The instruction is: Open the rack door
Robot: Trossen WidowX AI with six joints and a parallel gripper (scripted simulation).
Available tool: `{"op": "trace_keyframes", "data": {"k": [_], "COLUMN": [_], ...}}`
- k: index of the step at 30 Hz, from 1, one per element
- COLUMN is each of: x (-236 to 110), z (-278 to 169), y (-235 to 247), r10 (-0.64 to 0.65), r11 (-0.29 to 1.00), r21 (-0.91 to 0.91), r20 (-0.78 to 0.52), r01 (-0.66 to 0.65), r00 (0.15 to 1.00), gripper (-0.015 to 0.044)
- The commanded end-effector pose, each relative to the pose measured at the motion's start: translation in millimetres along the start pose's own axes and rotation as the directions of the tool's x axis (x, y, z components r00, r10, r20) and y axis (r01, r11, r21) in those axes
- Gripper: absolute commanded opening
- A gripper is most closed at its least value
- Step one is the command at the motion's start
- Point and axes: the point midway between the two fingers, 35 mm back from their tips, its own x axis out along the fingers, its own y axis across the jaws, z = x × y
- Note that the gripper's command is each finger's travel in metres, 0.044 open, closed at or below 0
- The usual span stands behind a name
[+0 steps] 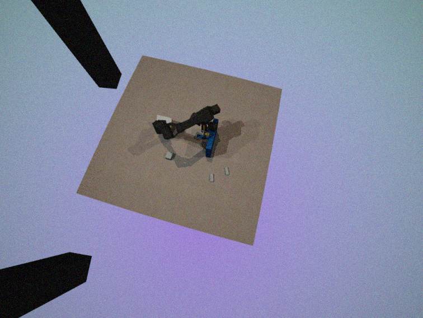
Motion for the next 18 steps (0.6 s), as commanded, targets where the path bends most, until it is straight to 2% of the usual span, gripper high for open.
{"op": "trace_keyframes", "data": {"k": [1,9,18], "x": [3.2,3.2,3.2], "z": [-3.3,-3.3,-3.3], "y": [-4.9,-4.9,-4.9], "r10": [-0.006,-0.006,-0.006], "r11": [0.971,0.805,0.47], "r21": [0.237,0.594,0.883], "r20": [-0.006,-0.006,-0.006], "r01": [0.007,0.008,0.008], "r00": [1.0,1.0,1.0], "gripper": [0.0288,0.0288,0.0288]}}
